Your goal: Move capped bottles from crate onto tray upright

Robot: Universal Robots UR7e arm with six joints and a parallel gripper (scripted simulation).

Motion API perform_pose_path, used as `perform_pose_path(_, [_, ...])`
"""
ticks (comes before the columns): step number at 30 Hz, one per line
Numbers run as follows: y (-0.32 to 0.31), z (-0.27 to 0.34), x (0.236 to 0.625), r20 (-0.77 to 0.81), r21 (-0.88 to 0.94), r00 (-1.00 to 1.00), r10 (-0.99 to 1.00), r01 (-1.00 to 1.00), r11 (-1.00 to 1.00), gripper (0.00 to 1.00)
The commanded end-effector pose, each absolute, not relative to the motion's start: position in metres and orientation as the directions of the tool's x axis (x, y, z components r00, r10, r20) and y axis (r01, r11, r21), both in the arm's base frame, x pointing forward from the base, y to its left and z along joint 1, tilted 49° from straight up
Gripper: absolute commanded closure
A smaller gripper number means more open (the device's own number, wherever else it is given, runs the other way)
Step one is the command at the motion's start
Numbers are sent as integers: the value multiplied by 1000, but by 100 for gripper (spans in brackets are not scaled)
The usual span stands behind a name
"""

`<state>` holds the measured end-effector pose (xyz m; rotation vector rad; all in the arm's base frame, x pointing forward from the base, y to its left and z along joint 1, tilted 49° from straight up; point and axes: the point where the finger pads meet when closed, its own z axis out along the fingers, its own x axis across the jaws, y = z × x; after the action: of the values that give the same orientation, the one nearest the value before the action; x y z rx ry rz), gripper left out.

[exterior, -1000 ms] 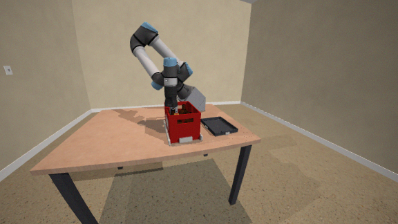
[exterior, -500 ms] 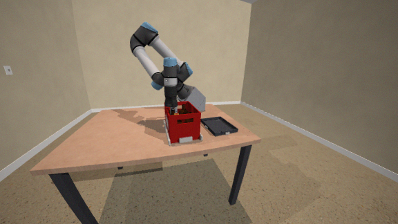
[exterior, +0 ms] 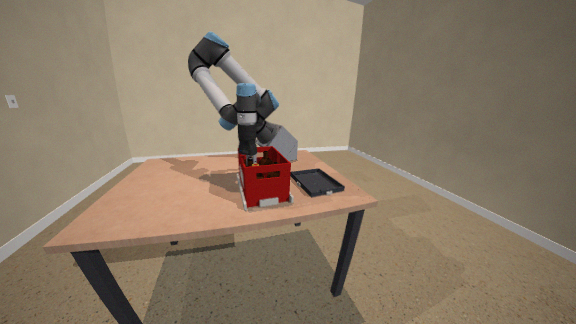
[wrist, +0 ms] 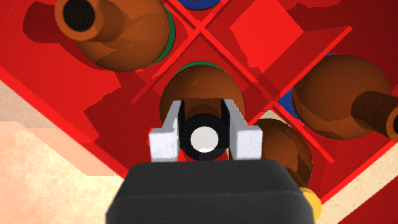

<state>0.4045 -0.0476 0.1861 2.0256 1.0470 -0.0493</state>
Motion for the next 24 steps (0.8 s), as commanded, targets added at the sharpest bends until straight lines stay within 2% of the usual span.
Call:
perform_pose_path(1, [-47, 186, 405, -379, 658, 651, 657, 689, -303, 100])
perform_pose_path(24, [-13, 219, 389, -379, 658, 651, 657, 689, -303, 100])
